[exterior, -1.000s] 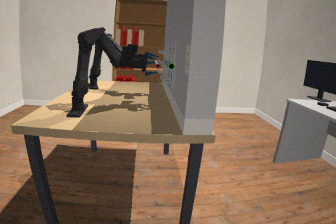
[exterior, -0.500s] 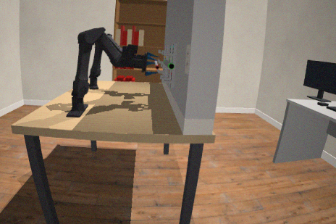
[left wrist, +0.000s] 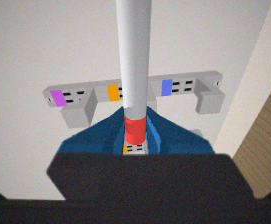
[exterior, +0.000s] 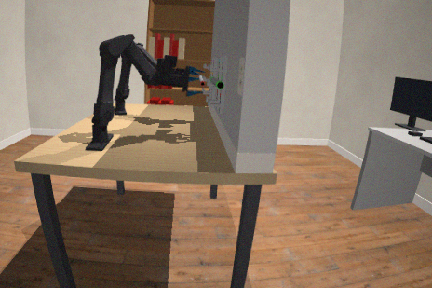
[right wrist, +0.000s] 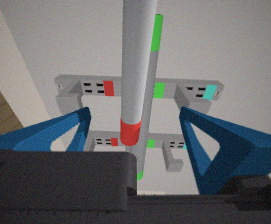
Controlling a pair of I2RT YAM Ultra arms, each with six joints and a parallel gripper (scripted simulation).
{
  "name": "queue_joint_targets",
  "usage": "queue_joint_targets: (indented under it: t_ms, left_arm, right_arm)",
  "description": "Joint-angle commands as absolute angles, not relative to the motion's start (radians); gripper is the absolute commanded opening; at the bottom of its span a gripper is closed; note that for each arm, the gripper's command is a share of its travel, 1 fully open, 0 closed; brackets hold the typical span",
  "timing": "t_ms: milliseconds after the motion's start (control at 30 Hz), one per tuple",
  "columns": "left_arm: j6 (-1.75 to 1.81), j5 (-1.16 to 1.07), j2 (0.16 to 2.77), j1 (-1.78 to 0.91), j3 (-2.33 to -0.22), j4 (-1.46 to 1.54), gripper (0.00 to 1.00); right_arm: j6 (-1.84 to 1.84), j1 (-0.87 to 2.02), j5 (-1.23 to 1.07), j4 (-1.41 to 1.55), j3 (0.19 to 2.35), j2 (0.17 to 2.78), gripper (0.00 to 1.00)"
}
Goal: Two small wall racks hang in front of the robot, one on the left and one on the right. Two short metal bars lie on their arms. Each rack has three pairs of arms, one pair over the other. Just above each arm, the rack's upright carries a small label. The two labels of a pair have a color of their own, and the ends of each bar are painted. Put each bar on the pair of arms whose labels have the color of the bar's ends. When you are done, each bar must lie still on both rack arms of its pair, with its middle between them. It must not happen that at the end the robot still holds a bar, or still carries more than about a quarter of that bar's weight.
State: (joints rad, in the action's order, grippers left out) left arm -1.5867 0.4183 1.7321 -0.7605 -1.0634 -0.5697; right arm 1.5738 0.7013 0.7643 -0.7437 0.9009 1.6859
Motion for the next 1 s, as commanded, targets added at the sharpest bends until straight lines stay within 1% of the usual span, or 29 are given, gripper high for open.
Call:
queue_joint_targets:
  t_ms: [0, 100, 600, 667, 967]
  left_arm:
    - [-1.57, 0.424, 1.694, -0.765, -1.112, -0.579, 0.0]
    - [-1.57, 0.424, 1.694, -0.765, -1.114, -0.577, 0.0]
    - [-1.57, 0.421, 1.695, -0.762, -1.11, -0.581, 0.0]
    - [-1.57, 0.421, 1.695, -0.762, -1.11, -0.581, 0.0]
    - [-1.565, 0.419, 1.732, -0.759, -1.05, -0.677, 0.2]
  right_arm:
    - [1.57, 0.692, 0.759, -0.728, 0.931, 1.652, 1.0]
    - [1.57, 0.692, 0.759, -0.727, 0.931, 1.651, 1.0]
    - [1.57, 0.692, 0.759, -0.731, 0.929, 1.651, 0.0]
    - [1.57, 0.692, 0.759, -0.731, 0.929, 1.651, 0.0]
    - [1.57, 0.692, 0.759, -0.726, 0.928, 1.652, 0.0]
